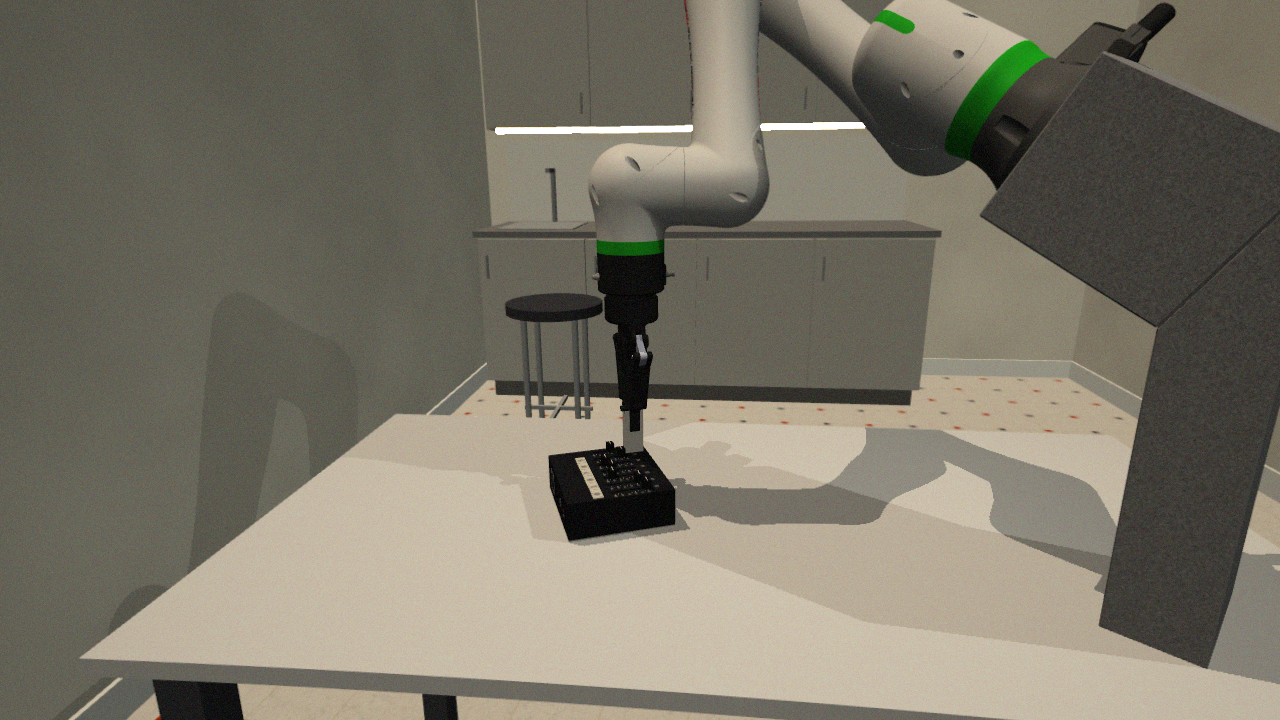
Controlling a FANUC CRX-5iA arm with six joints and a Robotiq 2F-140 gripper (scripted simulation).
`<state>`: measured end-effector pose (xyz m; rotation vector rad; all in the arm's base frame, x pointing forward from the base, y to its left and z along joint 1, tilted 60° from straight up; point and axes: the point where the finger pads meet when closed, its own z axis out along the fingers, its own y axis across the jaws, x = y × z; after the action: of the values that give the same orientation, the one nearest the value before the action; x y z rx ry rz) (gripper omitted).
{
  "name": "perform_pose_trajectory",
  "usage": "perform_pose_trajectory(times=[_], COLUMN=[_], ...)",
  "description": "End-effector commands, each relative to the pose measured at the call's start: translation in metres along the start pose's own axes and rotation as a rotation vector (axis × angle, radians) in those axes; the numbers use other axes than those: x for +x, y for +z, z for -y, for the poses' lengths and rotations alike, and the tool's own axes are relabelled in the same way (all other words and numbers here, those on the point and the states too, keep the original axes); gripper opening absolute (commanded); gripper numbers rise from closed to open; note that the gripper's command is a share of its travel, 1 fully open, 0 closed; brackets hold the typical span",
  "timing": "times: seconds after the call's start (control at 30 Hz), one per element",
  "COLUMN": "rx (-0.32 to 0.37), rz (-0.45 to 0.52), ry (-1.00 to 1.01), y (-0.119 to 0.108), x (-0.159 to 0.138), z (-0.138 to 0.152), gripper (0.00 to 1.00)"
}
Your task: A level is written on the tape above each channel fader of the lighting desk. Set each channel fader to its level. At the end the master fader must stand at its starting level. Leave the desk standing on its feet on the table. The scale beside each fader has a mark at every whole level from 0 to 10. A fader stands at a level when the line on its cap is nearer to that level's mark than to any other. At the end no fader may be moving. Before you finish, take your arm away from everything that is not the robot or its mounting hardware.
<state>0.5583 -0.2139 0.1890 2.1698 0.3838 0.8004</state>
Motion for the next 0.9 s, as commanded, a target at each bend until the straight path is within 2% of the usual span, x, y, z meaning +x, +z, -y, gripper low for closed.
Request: perform_pose_trajectory(times=[0.0,0.87], rx=[0.0,0.0], rz=[0.0,0.0], ry=[0.0,0.0], y=[0.0,0.0], x=[0.002,0.014], z=[0.0,0.0], gripper=[0.0,0.0])
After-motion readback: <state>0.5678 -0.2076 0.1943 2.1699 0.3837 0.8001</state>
